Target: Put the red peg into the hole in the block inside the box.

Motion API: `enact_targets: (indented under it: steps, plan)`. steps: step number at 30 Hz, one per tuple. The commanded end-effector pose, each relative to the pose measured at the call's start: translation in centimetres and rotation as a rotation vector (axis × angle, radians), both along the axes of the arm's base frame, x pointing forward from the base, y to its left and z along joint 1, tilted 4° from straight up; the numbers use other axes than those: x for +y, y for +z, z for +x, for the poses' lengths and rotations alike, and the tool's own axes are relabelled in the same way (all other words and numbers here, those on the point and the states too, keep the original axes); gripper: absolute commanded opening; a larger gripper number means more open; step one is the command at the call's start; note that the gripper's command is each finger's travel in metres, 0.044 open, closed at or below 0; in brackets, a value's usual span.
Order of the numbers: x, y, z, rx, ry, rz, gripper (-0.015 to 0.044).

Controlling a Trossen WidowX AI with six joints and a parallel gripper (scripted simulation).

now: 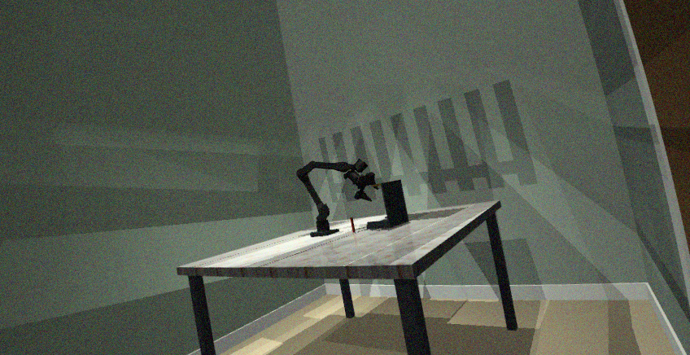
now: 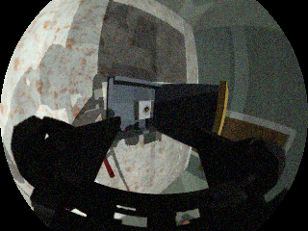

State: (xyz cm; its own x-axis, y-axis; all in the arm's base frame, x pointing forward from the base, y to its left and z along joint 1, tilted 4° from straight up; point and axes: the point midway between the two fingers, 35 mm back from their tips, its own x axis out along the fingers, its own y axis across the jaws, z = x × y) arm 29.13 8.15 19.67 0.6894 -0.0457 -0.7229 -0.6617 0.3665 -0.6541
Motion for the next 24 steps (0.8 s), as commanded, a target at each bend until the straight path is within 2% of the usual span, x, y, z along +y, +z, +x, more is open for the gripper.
enact_targets:
  steps: [1,24]
  plan:
    - [-1.3,-0.4,-0.5,-0.002,0.061,-0.093,0.044]
    - [-6.8,-2.5,-3.7,0.04,0.392,-0.574,0.044]
